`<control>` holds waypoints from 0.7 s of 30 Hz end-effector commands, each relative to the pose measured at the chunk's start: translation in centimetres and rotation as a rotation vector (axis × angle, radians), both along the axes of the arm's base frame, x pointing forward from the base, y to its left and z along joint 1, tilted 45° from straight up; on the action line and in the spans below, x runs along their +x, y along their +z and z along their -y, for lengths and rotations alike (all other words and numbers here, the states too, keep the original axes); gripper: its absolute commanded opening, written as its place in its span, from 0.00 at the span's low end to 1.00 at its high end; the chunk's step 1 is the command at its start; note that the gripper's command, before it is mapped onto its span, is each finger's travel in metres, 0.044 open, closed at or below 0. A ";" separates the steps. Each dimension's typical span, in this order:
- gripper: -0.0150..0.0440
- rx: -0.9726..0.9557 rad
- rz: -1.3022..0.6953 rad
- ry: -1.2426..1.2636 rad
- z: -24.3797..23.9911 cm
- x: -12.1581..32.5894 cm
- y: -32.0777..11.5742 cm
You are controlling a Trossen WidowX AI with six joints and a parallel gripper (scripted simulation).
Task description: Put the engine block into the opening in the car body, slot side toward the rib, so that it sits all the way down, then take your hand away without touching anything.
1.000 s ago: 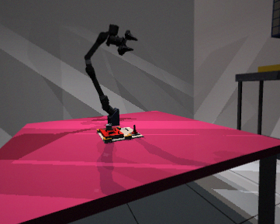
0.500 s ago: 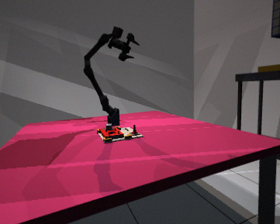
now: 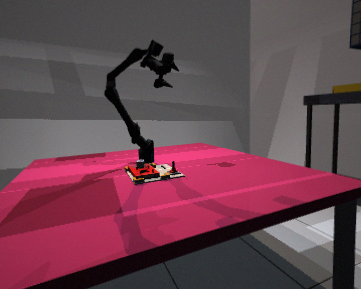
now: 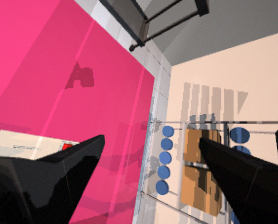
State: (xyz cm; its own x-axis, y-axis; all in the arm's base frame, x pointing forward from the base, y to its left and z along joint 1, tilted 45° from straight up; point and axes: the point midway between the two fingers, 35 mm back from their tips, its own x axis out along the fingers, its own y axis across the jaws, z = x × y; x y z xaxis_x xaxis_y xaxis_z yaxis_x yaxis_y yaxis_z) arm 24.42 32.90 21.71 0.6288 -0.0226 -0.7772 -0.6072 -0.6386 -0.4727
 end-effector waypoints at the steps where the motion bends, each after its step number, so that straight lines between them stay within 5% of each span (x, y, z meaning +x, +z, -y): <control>1: 1.00 0.034 -0.001 -0.125 1.8 0.9 -0.7; 21: 1.00 0.216 0.043 -0.796 11.9 4.0 -4.4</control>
State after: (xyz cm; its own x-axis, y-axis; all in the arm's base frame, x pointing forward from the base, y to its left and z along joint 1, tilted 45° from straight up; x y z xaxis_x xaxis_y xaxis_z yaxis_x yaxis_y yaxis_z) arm 28.27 22.40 17.66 0.5329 -0.2926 -0.7940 -0.8307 -0.0019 -0.5568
